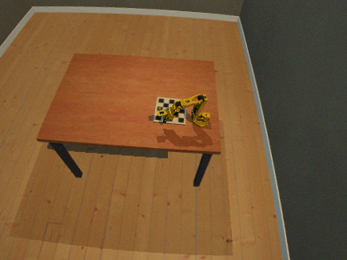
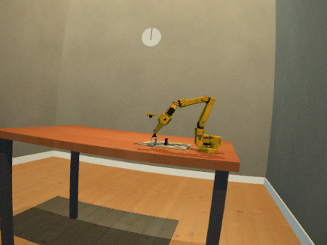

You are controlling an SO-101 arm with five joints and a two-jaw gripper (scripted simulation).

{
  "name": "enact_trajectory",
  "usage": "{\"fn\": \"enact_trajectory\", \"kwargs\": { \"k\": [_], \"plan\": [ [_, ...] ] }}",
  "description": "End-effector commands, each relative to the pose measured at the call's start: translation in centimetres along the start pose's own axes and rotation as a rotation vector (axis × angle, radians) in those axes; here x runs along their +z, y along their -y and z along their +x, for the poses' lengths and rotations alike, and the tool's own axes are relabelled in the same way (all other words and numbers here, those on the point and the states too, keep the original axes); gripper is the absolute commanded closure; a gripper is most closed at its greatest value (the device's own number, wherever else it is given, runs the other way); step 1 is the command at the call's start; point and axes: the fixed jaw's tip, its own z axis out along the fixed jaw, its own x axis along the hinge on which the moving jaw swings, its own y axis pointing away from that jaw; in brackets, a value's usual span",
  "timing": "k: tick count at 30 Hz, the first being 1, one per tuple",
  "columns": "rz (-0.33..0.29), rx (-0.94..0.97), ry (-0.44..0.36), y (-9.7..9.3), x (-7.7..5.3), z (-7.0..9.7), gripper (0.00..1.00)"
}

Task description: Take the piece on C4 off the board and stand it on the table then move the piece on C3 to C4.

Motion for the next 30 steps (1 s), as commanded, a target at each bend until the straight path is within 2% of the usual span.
{"fn": "enact_trajectory", "kwargs": {
  "k": [1,30],
  "plan": [
    [-0.009,-0.015,-0.007,-0.4,0.35,-0.7,1.0],
    [-0.012,-0.019,-0.006,-0.52,0.66,-0.75,1.0]
  ]
}}
